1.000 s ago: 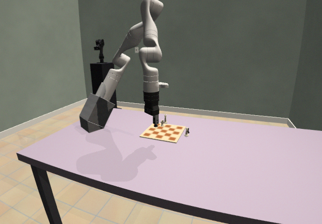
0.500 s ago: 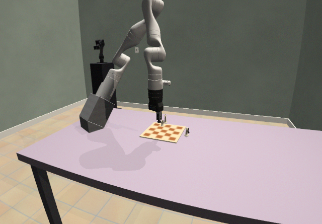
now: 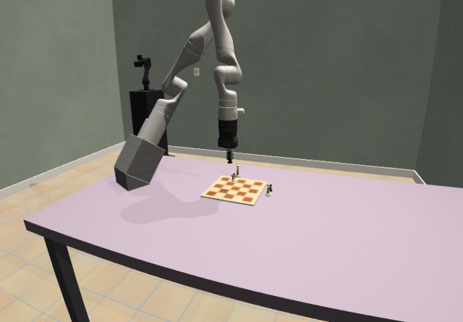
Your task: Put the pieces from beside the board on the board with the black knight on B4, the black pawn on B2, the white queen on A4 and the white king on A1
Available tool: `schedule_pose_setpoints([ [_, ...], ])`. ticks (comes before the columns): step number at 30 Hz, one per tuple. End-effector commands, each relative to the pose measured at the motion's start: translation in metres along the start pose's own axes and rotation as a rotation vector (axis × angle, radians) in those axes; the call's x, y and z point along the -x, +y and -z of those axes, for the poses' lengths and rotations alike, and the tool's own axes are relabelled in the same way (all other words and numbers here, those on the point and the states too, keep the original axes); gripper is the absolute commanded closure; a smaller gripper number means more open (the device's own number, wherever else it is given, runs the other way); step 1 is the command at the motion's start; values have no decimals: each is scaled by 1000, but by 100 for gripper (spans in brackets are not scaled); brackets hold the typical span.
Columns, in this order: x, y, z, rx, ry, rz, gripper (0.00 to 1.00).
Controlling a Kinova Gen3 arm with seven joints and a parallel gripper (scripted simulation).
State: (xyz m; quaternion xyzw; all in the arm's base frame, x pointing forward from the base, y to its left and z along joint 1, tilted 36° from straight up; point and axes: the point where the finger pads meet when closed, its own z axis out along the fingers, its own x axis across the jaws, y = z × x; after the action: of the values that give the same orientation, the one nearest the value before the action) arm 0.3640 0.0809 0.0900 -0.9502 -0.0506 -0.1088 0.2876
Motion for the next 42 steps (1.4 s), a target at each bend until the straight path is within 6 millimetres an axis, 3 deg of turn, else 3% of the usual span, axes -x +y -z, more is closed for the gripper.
schedule_pose_setpoints([
  [1, 0, 0, 3, 5, 8, 2, 100],
  [11, -3, 3, 2, 16, 15, 2, 100],
  [21, -2, 4, -20, 13, 12, -1, 100],
  [34, -6, 3, -77, 12, 16, 3, 100],
  [42, -6, 4, -92, 13, 17, 2, 100],
])
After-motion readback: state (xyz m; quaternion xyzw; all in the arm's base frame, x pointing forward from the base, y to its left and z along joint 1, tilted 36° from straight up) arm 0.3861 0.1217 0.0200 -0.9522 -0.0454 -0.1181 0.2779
